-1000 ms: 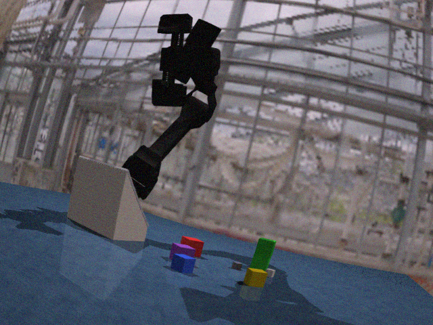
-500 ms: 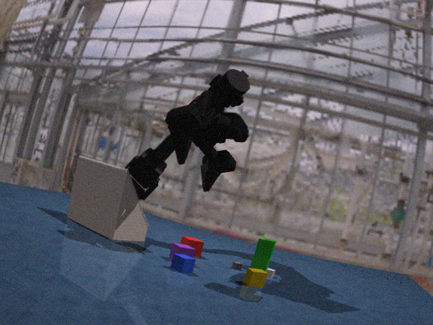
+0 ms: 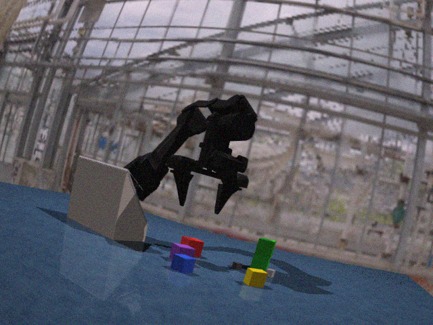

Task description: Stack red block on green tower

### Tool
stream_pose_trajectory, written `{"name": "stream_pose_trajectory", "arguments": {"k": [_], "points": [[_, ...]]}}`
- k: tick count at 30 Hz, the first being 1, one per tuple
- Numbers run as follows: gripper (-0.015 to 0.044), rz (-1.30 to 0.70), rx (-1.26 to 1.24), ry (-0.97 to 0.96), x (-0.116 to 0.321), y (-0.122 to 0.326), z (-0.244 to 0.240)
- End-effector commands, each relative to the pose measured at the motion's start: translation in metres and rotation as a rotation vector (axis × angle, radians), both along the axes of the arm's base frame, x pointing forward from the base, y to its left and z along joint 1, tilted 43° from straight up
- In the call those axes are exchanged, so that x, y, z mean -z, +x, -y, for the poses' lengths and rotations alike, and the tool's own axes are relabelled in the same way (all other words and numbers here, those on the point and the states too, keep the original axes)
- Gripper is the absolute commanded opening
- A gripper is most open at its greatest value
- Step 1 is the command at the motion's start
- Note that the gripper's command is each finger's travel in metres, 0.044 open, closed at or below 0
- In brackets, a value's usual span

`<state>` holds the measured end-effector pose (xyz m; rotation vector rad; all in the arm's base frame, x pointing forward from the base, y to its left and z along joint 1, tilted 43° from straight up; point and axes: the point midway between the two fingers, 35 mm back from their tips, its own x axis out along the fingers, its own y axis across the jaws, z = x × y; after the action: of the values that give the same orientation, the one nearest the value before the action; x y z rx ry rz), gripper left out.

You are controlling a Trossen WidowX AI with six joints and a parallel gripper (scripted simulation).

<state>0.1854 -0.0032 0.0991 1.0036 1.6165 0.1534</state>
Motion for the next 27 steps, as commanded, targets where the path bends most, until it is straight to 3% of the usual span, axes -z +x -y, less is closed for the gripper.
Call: {"name": "stream_pose_trajectory", "arguments": {"k": [1, 13, 27], "points": [[0.0440, -0.027, 0.013, 0.021, -0.004, -0.003, -0.006], [0.0440, -0.026, 0.013, 0.022, 0.030, -0.002, -0.041], [0.0440, -0.026, 0.013, 0.021, 0.039, -0.001, -0.051]]}}
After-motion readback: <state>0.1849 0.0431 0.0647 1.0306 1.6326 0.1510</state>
